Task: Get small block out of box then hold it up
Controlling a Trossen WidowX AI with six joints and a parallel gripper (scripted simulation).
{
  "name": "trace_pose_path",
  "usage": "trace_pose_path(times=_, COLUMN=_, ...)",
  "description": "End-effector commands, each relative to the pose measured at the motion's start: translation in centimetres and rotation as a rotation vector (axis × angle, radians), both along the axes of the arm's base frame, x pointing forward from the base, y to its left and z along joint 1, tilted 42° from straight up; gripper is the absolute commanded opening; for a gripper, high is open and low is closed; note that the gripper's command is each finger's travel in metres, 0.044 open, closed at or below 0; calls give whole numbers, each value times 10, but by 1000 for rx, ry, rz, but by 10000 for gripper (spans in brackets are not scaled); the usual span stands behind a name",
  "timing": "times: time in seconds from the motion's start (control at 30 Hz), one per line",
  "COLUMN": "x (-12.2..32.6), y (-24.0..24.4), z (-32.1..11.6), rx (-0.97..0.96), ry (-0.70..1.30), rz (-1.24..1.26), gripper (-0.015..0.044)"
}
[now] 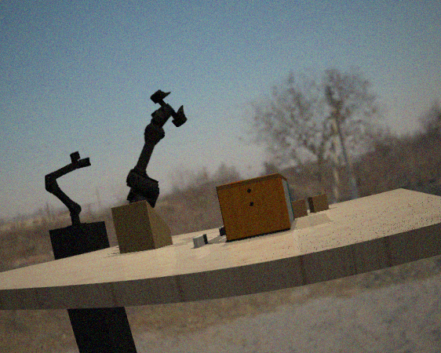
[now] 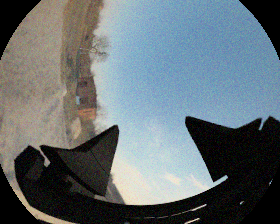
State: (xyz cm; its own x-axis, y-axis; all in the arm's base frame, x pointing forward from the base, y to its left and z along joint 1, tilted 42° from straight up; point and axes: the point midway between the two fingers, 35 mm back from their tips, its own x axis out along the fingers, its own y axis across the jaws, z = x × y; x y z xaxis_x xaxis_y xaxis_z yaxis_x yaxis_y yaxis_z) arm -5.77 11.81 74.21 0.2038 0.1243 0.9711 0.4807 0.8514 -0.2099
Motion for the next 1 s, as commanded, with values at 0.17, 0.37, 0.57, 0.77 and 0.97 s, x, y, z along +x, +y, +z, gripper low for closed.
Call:
trace_pose_path(times=0.17, x=104, y=-111, z=-11, rx=195, ry=274, rz=-138, gripper=400)
trace_pose_path(times=0.37, x=169, y=-165, z=-40, rx=248, ry=477, rz=-244, gripper=400)
trace_pose_path(times=0.57, x=210, y=-198, z=-66, rx=263, ry=619, rz=-325, gripper=400)
trace_pose_path(times=0.77, x=274, y=-242, z=-122, rx=332, ry=852, rz=-352, gripper=400)
trace_pose_path(times=0.97, x=322, y=-272, z=-178, rx=286, ry=1077, rz=-439, gripper=400)
